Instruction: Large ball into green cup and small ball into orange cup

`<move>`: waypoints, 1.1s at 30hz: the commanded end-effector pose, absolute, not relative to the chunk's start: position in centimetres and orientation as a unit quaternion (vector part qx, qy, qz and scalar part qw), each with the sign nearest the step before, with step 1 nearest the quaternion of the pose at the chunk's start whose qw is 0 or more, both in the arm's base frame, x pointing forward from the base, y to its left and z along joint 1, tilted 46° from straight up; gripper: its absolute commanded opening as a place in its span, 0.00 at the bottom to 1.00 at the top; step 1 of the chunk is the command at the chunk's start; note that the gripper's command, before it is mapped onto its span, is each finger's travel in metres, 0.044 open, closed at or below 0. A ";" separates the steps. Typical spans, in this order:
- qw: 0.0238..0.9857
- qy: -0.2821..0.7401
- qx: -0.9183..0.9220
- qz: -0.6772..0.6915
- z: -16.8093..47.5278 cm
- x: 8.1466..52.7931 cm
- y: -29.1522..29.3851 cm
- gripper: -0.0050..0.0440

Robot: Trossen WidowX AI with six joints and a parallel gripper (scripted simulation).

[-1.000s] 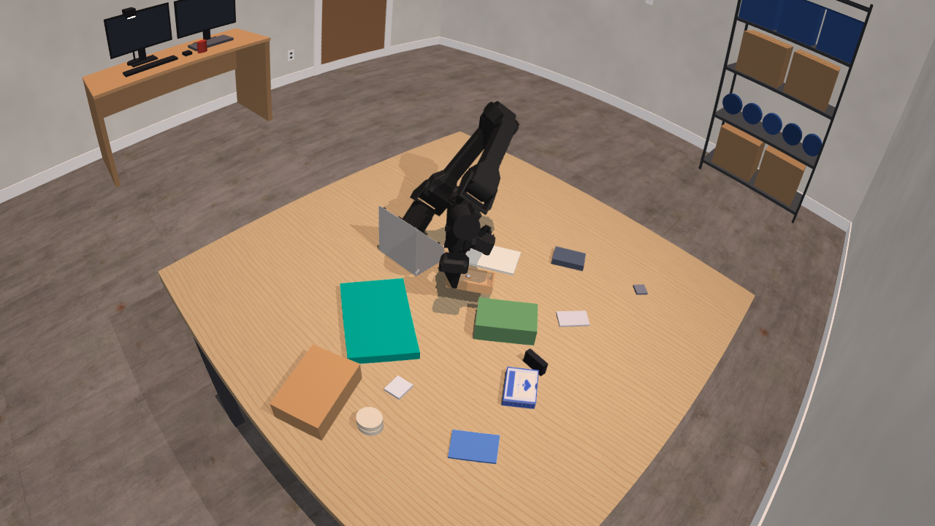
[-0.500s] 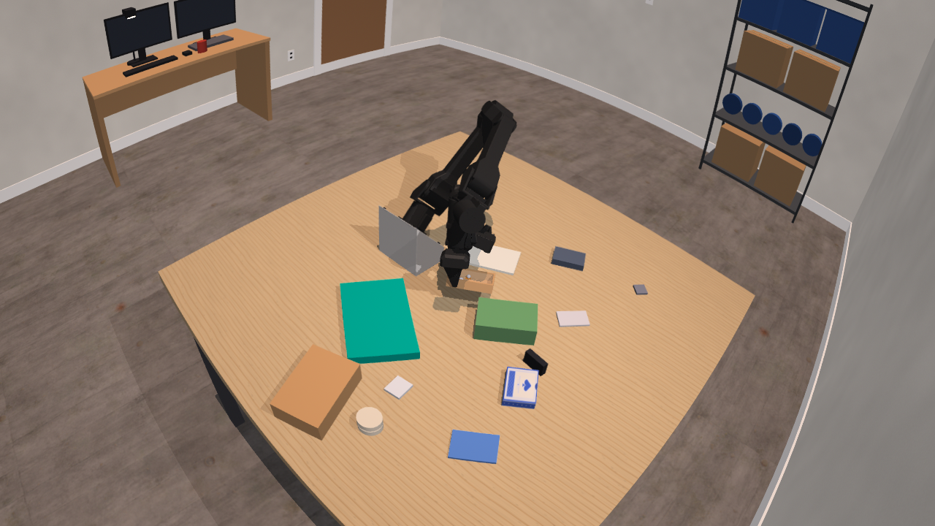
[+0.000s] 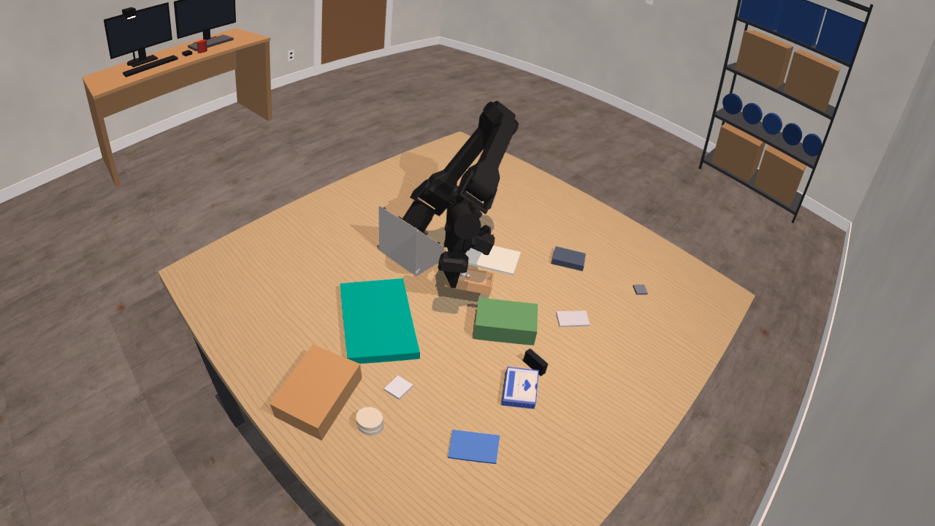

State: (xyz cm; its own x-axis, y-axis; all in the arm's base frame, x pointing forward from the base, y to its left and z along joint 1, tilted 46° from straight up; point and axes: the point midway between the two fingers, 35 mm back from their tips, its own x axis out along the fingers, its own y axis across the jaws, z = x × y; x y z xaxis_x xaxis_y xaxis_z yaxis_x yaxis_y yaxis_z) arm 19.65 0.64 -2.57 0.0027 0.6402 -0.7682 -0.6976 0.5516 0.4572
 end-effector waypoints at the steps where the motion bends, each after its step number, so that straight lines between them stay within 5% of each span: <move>1: 0.698 0.523 -0.014 0.488 -2.6 19.9 0.5 0.10; 33: 0.661 0.520 0.029 0.540 -2.8 20.2 0.3 0.10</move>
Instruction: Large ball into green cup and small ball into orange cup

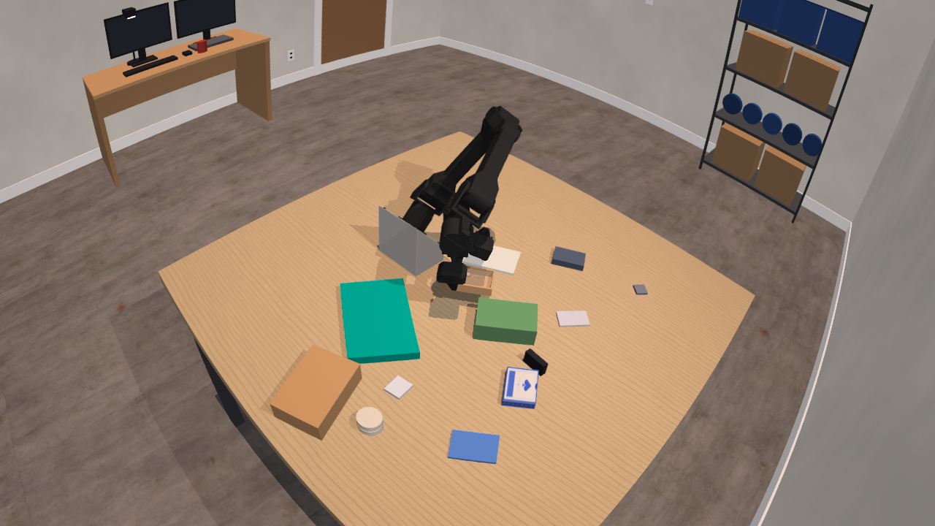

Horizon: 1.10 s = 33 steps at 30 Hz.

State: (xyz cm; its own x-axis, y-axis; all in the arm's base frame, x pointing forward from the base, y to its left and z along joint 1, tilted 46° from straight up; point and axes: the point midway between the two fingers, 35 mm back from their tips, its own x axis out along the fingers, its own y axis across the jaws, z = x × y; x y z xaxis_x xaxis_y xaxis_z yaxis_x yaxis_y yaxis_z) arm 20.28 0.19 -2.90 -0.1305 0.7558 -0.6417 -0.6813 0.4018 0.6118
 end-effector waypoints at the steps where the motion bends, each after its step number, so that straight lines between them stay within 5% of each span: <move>1: 0.663 0.520 0.028 0.538 -2.8 20.2 0.3 0.10; 33: 0.667 0.516 0.030 0.537 -2.8 20.1 0.3 0.10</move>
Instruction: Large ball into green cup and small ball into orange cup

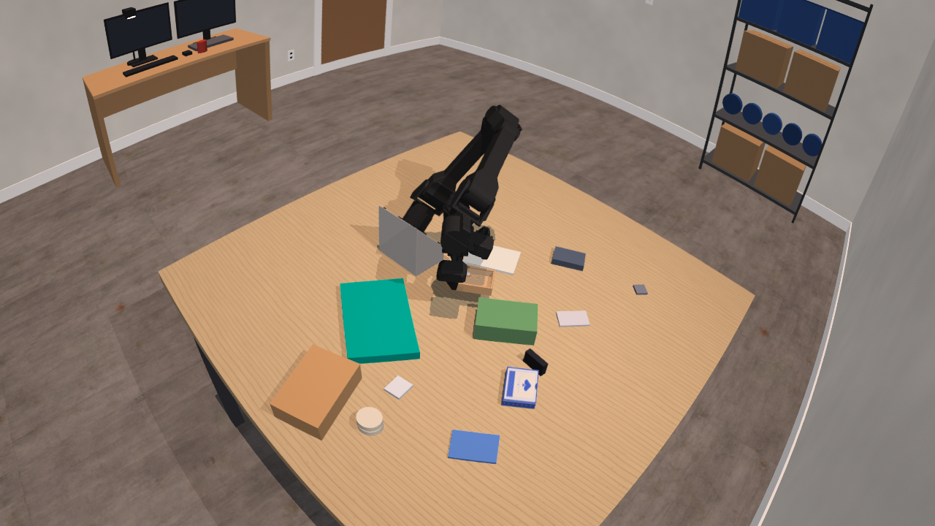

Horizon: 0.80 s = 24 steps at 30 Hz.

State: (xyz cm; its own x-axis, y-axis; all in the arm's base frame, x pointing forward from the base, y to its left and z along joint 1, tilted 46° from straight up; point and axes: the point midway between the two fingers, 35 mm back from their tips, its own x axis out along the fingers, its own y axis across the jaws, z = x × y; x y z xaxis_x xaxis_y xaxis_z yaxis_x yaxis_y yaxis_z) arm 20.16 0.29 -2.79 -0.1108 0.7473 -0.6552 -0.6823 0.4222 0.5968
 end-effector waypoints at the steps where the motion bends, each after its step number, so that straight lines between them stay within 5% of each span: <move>1: 0.667 0.516 0.030 0.537 -2.8 20.1 0.3 0.10; 24: 0.668 0.517 0.028 0.534 -2.8 20.1 0.3 0.10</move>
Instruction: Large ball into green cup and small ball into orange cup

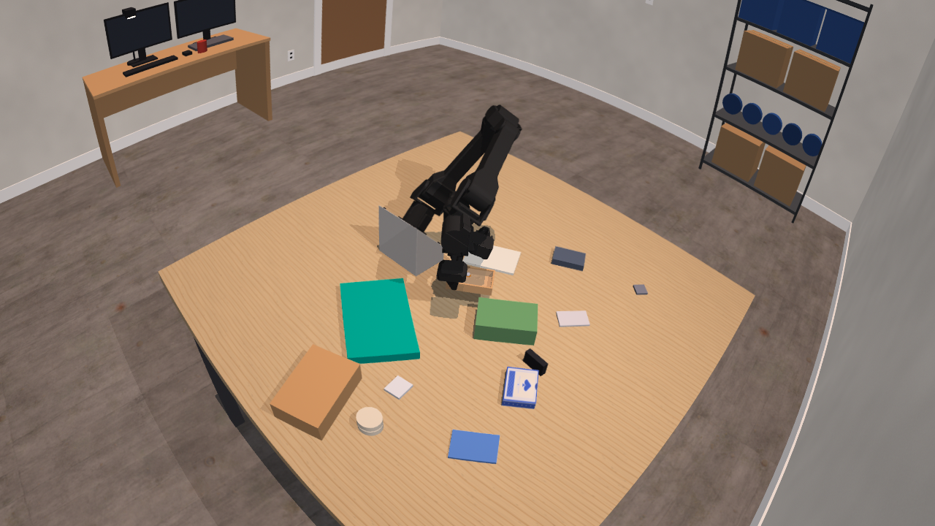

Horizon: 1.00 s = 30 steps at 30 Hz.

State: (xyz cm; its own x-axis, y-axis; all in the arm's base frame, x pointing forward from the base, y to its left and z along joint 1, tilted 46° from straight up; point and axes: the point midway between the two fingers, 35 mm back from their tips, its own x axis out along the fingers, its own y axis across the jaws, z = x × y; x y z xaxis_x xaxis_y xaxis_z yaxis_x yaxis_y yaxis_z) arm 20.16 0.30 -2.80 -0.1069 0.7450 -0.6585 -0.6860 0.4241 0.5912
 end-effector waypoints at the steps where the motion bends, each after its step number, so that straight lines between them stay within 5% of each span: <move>1: 0.668 0.517 0.028 0.534 -2.8 20.1 0.3 0.10; 30: 0.655 0.534 0.010 0.535 -6.0 19.1 4.2 0.10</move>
State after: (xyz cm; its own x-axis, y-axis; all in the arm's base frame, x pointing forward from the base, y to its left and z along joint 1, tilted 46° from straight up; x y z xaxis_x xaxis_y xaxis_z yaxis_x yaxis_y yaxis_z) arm 19.28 3.77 -5.64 -0.1419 0.7095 -0.6903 -0.6929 0.4268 0.5811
